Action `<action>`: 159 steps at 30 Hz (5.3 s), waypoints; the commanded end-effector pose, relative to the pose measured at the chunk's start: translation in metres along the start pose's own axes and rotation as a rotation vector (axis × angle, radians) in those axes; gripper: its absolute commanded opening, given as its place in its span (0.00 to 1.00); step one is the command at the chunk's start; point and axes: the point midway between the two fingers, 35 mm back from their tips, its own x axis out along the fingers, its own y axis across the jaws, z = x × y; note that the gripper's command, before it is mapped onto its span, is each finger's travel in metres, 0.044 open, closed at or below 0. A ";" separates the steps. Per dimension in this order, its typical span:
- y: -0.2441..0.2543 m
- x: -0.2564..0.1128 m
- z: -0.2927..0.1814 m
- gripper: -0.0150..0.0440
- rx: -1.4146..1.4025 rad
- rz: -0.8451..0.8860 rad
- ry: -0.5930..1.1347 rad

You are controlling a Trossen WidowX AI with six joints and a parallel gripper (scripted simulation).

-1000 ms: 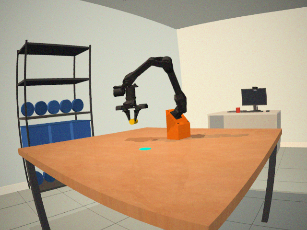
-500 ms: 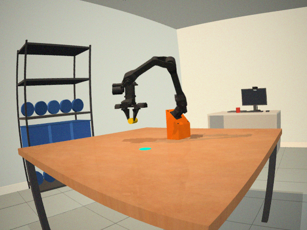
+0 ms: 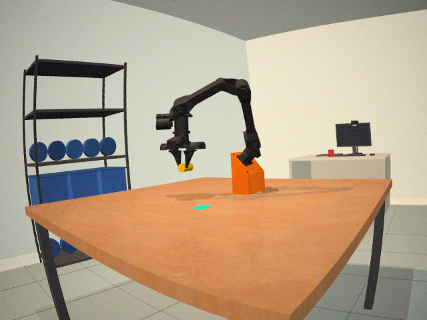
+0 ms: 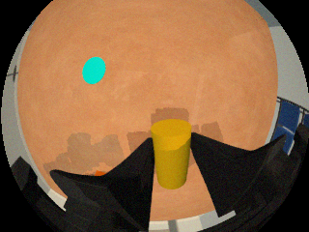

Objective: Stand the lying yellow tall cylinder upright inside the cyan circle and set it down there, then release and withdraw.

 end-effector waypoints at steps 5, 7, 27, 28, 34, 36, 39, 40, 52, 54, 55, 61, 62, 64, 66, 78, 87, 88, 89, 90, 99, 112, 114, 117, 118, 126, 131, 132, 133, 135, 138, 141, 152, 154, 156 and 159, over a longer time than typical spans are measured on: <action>0.012 -0.006 0.018 0.43 0.062 -0.009 -0.011; 0.016 -0.007 0.022 0.43 0.082 -0.008 -0.011; 0.054 -0.010 0.054 0.43 0.282 0.003 -0.011; 0.056 -0.011 0.056 0.43 0.292 0.004 -0.011; 0.069 -0.011 0.064 0.43 0.353 0.009 -0.010; 0.073 -0.012 0.067 0.43 0.373 0.010 -0.009; 0.080 -0.012 0.071 0.43 0.404 0.013 -0.008; 0.082 -0.012 0.072 0.43 0.414 0.014 -0.008; 0.110 -0.013 0.087 0.43 0.535 0.028 -0.002; 0.115 -0.013 0.089 0.43 0.555 0.030 -0.001; 0.117 -0.013 0.090 0.43 0.565 0.031 0.000; 0.128 -0.014 0.095 0.43 0.610 0.037 0.003; 0.128 -0.013 0.095 0.43 0.610 0.036 0.003; 0.128 -0.012 0.094 0.43 0.608 0.028 0.002; 0.126 -0.010 0.094 0.43 0.604 0.016 0.001; 0.119 0.002 0.091 0.43 0.585 -0.054 -0.011; 0.114 0.010 0.090 0.43 0.571 -0.106 -0.025; 0.113 0.010 0.090 0.43 0.569 -0.112 -0.026; 0.113 0.011 0.089 0.43 0.568 -0.117 -0.028; 0.112 0.012 0.089 0.43 0.566 -0.123 -0.030; 0.107 0.019 0.089 0.43 0.553 -0.173 -0.049; 0.101 0.029 0.088 0.43 0.535 -0.242 -0.083; 0.100 0.030 0.088 0.43 0.532 -0.253 -0.089; 0.098 0.032 0.088 0.43 0.528 -0.268 -0.099; 0.098 0.032 0.088 0.43 0.527 -0.273 -0.102; 0.095 0.037 0.088 0.43 0.517 -0.313 -0.129; 0.093 0.040 0.089 0.43 0.511 -0.337 -0.148; 0.092 0.040 0.089 0.43 0.510 -0.342 -0.152; 0.092 0.041 0.089 0.43 0.509 -0.346 -0.155; 0.091 0.042 0.089 0.43 0.507 -0.356 -0.163; 0.090 0.043 0.089 0.43 0.503 -0.369 -0.175; 0.089 0.045 0.089 0.43 0.500 -0.383 -0.188; 0.086 0.049 0.090 0.43 0.489 -0.429 -0.237; 0.086 0.050 0.091 0.43 0.487 -0.437 -0.247; 0.085 0.050 0.091 0.43 0.485 -0.445 -0.256; 0.085 0.051 0.091 0.43 0.483 -0.457 -0.271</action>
